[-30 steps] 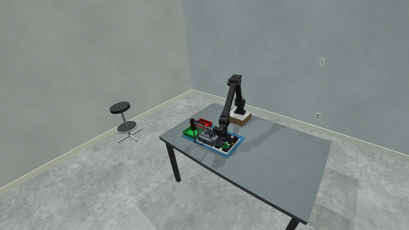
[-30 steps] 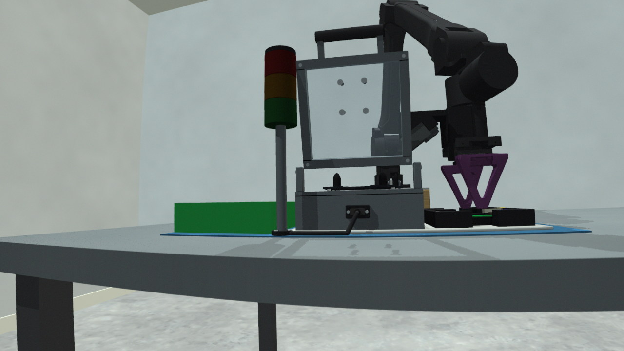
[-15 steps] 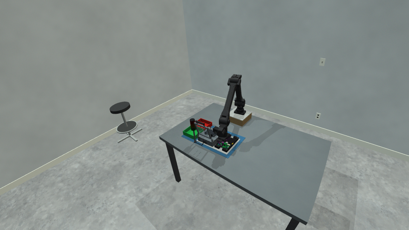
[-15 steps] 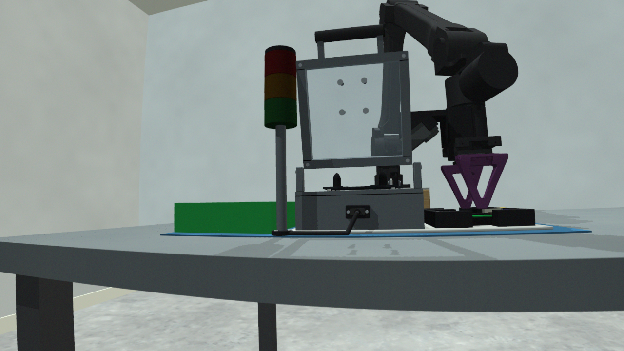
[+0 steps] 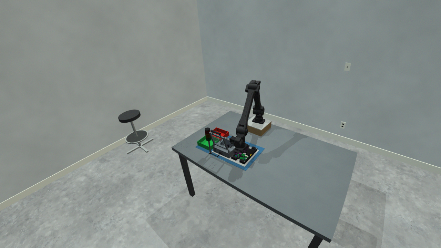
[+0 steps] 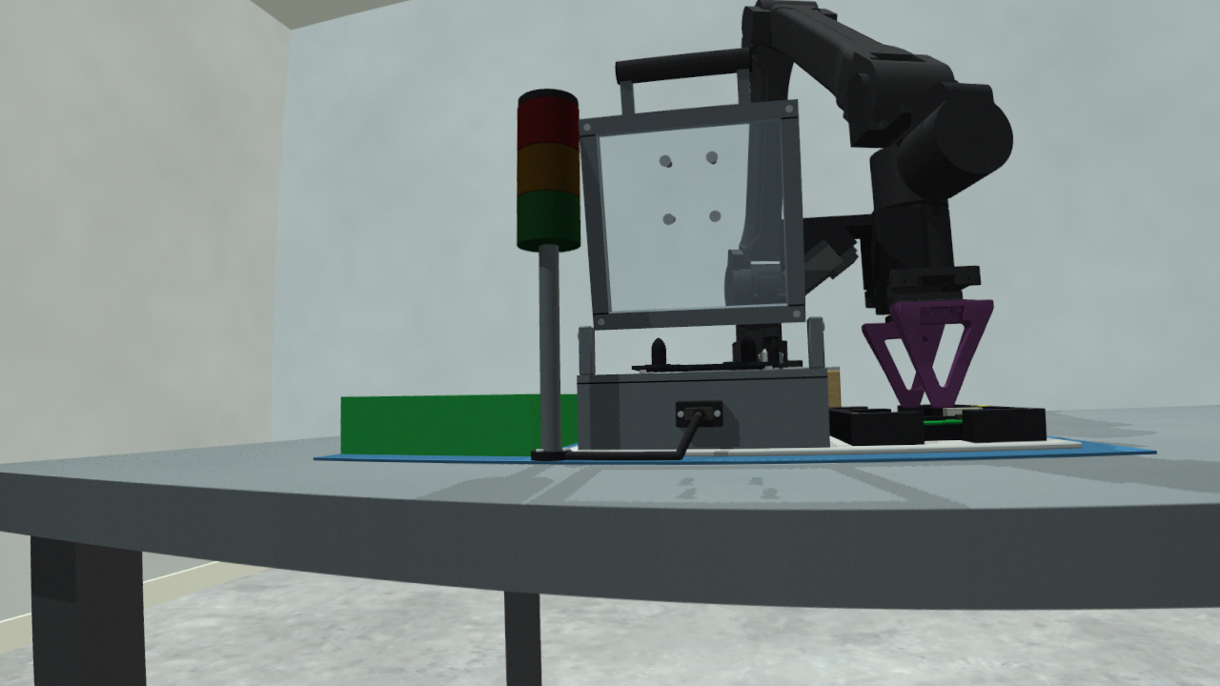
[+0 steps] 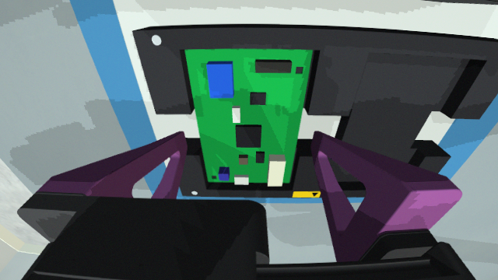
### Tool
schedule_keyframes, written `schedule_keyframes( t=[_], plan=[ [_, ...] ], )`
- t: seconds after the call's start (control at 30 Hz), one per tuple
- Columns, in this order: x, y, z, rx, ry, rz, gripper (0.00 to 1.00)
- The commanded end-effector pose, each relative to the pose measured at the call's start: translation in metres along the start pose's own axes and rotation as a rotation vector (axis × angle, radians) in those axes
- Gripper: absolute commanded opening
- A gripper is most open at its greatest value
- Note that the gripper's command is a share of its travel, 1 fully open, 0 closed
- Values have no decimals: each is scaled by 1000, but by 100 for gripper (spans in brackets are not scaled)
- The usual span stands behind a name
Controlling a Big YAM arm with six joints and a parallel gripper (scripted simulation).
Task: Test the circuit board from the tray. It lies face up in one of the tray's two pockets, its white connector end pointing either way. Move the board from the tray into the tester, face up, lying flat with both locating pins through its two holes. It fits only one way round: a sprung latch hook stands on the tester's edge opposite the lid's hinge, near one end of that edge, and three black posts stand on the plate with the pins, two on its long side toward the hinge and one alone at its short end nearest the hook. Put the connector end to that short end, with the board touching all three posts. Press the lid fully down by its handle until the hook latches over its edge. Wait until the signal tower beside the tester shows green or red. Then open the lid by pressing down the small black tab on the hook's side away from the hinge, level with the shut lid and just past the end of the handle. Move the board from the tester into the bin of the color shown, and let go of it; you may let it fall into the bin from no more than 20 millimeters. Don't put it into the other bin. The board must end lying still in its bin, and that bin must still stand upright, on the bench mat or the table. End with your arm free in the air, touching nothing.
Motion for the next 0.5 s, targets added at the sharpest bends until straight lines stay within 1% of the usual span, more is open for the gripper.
schedule_keyframes(
  t=[0.0, 0.4, 0.47],
  plan=[
    [2, 8, 7, -3, -8, 2, 92],
    [5, 8, 3, -3, -10, 2, 92],
    [7, 8, 2, -3, -6, 1, 92]
  ],
)
Point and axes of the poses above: the point where the finger pads meet when closed, its own z axis out along the fingers, its own x axis across the jaws, y = z × x, the point moved 4 cm from there along -z, back along the fingers, and after that the axes turned 12 degrees about -z, right-handed, at the moved point
